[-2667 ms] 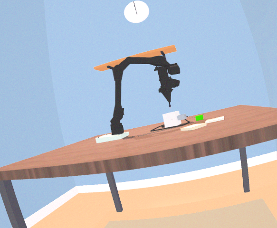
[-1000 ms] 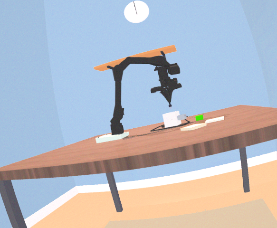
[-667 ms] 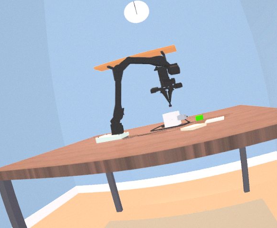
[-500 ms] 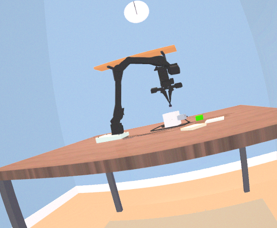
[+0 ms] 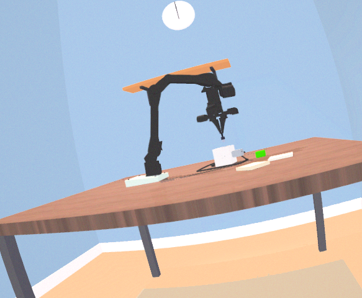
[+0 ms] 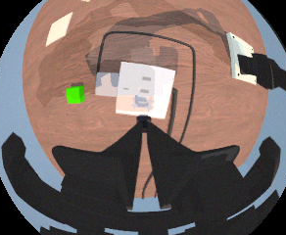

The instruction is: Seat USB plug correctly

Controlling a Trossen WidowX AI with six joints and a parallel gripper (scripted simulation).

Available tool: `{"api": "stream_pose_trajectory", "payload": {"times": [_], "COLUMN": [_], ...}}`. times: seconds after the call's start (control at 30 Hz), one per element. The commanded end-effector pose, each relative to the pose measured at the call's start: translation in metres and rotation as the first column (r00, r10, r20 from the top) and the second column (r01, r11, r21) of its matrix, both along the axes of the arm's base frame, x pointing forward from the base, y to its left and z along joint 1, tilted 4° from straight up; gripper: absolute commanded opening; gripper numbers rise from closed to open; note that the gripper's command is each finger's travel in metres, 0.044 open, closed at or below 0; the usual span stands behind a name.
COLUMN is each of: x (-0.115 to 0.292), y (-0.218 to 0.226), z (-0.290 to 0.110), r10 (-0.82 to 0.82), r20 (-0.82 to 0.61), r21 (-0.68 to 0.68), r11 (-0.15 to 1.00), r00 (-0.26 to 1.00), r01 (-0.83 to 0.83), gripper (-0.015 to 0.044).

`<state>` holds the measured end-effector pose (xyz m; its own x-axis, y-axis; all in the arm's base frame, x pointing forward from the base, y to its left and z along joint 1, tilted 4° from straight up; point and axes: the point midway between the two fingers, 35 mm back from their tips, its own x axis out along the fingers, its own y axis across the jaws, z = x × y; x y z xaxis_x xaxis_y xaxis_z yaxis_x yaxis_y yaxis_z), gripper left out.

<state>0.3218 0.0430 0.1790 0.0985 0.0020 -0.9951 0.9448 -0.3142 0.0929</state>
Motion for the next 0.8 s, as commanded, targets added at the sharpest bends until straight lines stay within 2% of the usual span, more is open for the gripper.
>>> {"api": "stream_pose_trajectory", "payload": {"times": [0.0, 0.77], "x": [-0.0001, 0.0000], "y": [0.0000, -0.0007], "z": [-0.0003, -0.0014], "r10": [-0.069, -0.065], "r20": [-0.001, -0.001], "r21": [0.007, 0.002], "r11": [0.998, 0.998], "r00": [0.998, 0.998], "r01": [0.069, 0.065], "gripper": [0.0000, 0.0000]}}
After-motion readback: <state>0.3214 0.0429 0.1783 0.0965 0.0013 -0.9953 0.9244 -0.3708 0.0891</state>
